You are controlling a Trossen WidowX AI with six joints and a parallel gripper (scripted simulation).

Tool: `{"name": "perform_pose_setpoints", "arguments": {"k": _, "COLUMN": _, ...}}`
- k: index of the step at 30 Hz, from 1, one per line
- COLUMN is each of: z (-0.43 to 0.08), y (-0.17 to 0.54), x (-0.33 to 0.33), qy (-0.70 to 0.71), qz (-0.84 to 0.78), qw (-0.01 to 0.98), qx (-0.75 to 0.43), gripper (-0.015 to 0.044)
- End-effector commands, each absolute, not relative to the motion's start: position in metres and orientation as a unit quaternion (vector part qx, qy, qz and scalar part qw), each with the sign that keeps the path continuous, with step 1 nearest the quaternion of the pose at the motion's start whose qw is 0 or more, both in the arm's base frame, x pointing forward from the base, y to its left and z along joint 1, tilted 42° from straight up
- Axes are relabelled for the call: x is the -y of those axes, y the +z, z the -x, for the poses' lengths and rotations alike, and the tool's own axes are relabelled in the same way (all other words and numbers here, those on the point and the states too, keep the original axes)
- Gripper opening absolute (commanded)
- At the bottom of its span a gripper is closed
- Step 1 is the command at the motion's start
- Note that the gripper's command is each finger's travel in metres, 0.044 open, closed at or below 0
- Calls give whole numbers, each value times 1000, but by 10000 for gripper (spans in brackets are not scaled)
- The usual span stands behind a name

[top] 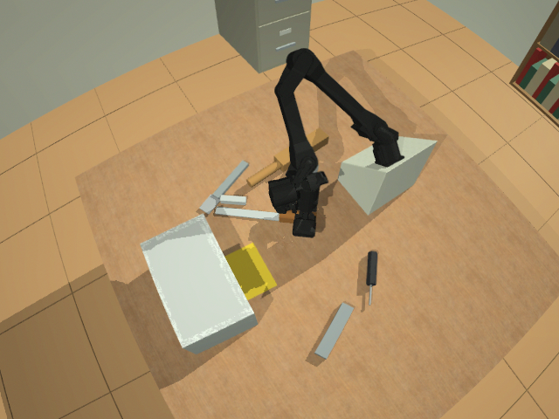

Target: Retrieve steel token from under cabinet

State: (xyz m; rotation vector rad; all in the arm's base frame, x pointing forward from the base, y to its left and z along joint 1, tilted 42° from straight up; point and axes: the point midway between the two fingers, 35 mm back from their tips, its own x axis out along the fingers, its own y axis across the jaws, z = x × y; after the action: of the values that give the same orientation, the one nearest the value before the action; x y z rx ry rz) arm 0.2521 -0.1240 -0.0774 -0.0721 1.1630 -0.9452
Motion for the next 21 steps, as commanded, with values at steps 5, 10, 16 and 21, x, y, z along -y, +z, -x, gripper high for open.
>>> {"name": "perform_pose_setpoints", "arguments": {"k": 5, "z": -258, "y": -82, "x": 117, "qy": -429, "qz": 32, "qw": 733, "qx": -527, "gripper": 0}}
{"name": "perform_pose_setpoints", "arguments": {"k": 10, "z": -261, "y": -85, "x": 113, "qy": -429, "qz": 32, "qw": 733, "qx": -527, "gripper": 0}}
{"name": "perform_pose_setpoints", "arguments": {"k": 16, "z": -264, "y": -89, "x": 108, "qy": -429, "qz": 32, "qw": 733, "qx": -527, "gripper": 0}}
{"name": "perform_pose_setpoints", "arguments": {"k": 21, "z": -266, "y": -92, "x": 104, "qy": -429, "qz": 32, "qw": 733, "qx": -527, "gripper": 0}}
